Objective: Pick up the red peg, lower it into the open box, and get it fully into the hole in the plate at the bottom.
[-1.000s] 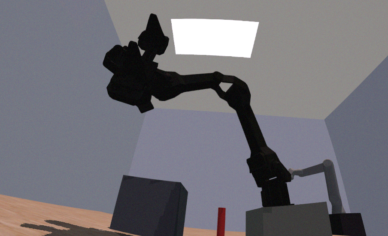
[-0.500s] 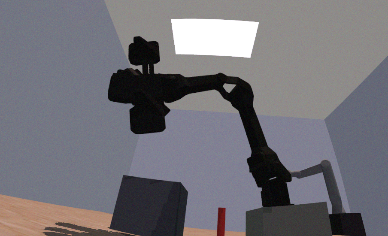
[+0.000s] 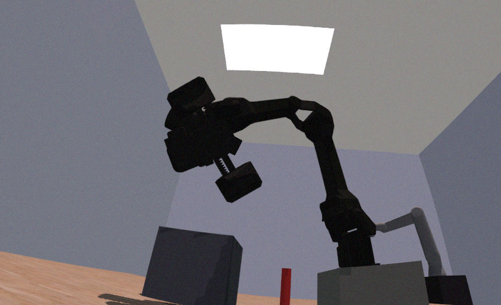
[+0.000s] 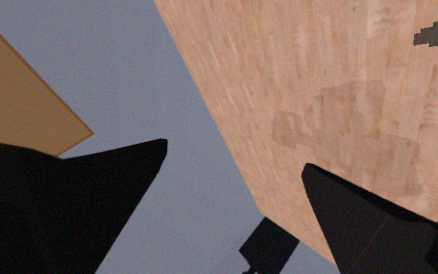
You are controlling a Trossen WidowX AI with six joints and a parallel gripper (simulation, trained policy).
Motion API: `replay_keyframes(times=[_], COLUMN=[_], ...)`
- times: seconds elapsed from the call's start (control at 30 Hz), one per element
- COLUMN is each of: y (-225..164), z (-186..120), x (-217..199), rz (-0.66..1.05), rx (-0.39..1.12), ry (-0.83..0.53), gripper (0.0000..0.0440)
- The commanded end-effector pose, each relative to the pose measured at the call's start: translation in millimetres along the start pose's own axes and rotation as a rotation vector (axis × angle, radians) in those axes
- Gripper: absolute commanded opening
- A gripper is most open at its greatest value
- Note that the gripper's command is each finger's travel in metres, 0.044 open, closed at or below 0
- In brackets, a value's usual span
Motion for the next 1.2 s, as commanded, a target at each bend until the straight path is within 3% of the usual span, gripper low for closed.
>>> replay_keyframes(times=[0.0, 0.73, 1.17], y=[-1, -29, -30], z=[0, -23, -32], x=[-18, -129, -170], rz=[0.091, 0.633, 0.749], rx=[-0.038, -0.395, -0.622], ry=[-0.066, -0.449, -0.564], gripper=[0.044, 0.0429, 0.044])
Point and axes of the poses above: the point midway between the two fingers, 35 mm back from their tips, its own z axis out along the fingers, its own x axis across the jaws, y = z × x, the point moved 1 cm from there along -z, back along the fingers, and after that the axes turned 11 degrees about z, right-handed, at the moved point
